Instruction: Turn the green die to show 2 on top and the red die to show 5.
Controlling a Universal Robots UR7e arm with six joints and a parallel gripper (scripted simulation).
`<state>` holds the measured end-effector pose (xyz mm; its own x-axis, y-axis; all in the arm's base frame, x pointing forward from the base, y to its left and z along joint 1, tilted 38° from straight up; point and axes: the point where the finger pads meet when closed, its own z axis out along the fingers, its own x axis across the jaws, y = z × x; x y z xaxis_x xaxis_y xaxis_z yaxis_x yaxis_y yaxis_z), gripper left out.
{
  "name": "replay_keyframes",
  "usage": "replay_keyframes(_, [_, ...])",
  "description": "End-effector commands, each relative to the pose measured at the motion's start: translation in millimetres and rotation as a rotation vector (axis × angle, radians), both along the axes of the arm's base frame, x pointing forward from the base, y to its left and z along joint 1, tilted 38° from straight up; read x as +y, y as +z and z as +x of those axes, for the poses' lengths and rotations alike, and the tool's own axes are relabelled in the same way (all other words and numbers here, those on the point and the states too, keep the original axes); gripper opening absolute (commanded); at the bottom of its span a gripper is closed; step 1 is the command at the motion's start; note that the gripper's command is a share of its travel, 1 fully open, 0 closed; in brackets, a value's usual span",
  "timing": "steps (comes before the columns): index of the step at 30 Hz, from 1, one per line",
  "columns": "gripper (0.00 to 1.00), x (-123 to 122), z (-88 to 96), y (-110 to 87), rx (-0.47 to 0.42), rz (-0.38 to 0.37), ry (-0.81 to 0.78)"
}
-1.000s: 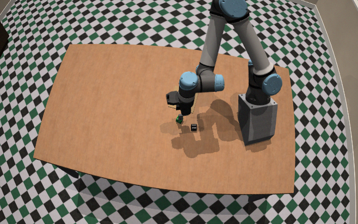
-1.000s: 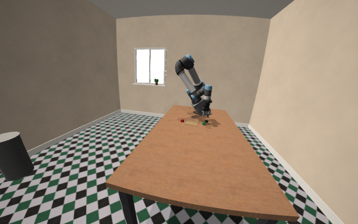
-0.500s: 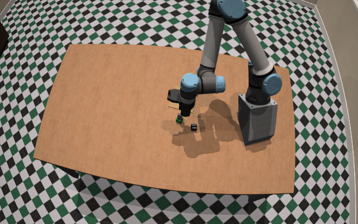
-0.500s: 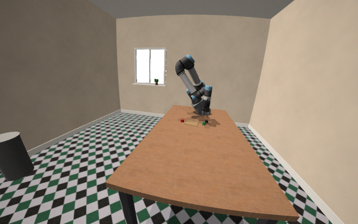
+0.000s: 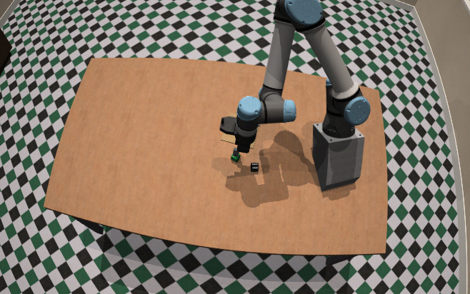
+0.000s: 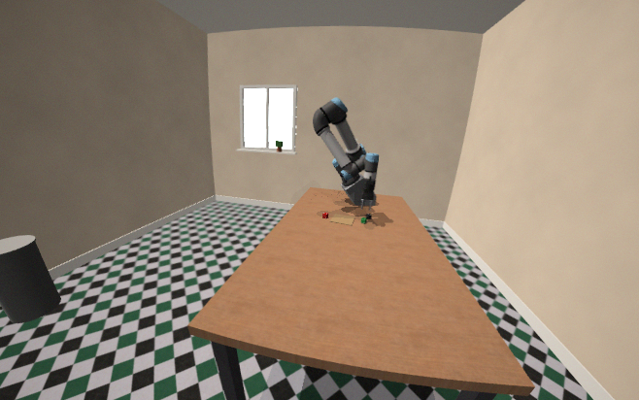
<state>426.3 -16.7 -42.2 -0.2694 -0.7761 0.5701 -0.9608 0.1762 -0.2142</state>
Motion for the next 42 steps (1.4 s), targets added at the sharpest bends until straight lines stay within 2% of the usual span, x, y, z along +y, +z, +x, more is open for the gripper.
replay_keyframes(1, [0.87,0.2,0.3,0.3,-0.001,0.000,0.000])
replay_keyframes(42, [0.87,-3.6,0.8,-4.9,-0.001,0.000,0.000])
